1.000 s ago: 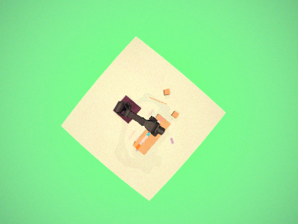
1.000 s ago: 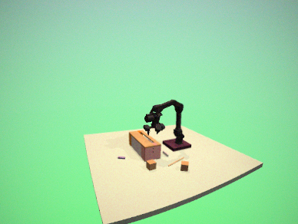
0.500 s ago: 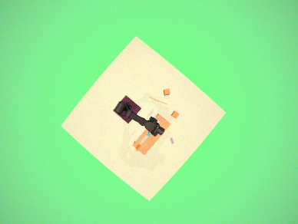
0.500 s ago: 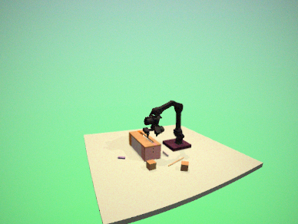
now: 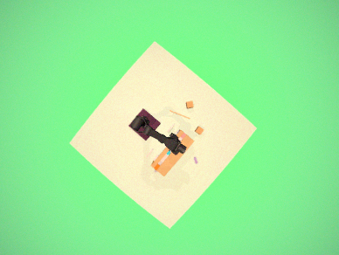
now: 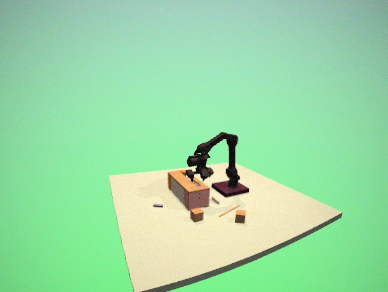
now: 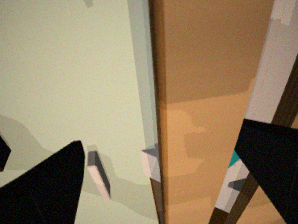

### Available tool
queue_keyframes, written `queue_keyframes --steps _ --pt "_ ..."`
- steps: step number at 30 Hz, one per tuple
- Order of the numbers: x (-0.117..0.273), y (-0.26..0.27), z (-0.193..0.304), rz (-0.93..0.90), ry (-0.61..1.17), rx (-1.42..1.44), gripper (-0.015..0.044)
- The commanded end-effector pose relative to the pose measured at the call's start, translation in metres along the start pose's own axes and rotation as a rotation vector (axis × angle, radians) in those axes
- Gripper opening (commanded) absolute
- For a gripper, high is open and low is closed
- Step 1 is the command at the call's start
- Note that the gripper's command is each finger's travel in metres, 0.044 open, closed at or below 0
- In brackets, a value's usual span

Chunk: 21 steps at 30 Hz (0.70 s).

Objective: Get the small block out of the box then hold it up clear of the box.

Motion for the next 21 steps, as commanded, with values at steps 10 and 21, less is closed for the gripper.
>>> queue_keyframes --steps 10,21 --pt "-0.023 0.001 -0.004 -0.012 0.003 0.008 0.04" --pt "-0.023 0.003 0.01 -0.002 0.002 0.001 0.04"
Point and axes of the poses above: the point midway between the two fingers, 35 mm back from their tips, its own x axis back along the fingers, its own y axis across the jaws, z = x × y, the point moved 4 cm from there along x, back along the fingers, and after that the axes turned 13 degrees about x, right-handed, at the moved point
